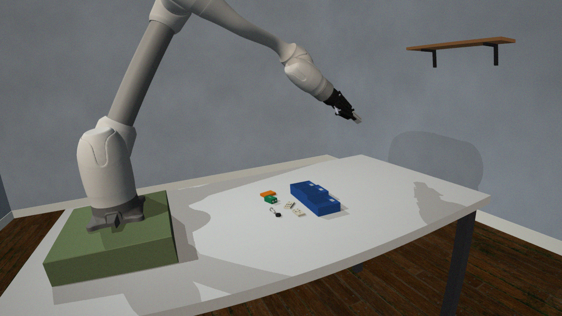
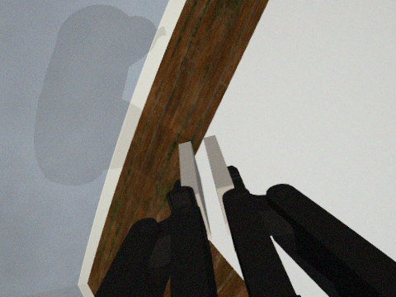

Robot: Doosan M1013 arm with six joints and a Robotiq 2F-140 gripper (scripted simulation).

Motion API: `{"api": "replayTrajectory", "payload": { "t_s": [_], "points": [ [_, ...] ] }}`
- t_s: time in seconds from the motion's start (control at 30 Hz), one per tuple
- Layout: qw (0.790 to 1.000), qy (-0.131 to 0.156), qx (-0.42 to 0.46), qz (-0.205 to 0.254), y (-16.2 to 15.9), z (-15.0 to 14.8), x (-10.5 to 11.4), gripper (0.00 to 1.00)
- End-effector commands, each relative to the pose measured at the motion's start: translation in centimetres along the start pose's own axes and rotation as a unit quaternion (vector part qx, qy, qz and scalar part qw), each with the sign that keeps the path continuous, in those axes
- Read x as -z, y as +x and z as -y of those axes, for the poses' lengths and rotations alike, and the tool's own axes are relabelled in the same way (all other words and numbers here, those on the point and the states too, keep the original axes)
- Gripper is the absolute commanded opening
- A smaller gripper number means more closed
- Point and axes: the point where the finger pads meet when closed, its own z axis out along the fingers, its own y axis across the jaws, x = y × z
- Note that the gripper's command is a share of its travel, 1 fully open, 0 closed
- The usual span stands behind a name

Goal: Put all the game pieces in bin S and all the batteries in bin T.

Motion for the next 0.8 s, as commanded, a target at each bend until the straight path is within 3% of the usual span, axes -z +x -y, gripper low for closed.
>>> {"api": "replayTrajectory", "payload": {
  "t_s": [0.0, 0.07, 0.2, 0.27, 0.4, 0.47, 0.63, 0.7, 0.77],
  "points": [
    [1.000, -0.011, 0.022, 0.019, -0.8, -1.1, 1.3, 0.05],
    [0.997, -0.029, 0.058, 0.048, -1.5, -2.2, 2.4, 0.05],
    [0.996, -0.031, 0.062, 0.052, -2.0, -3.1, 3.5, 0.05],
    [0.991, -0.049, 0.098, 0.081, -2.6, -4.2, 4.6, 0.05],
    [0.990, -0.051, 0.102, 0.085, -3.1, -5.3, 5.8, 0.05],
    [0.982, -0.070, 0.136, 0.114, -3.6, -6.4, 6.9, 0.05],
    [0.980, -0.072, 0.140, 0.118, -4.2, -7.9, 8.4, 0.05],
    [0.969, -0.092, 0.174, 0.147, -4.7, -9.0, 9.6, 0.05],
    [0.968, -0.094, 0.177, 0.150, -5.1, -10.1, 10.7, 0.05]
  ]
}}
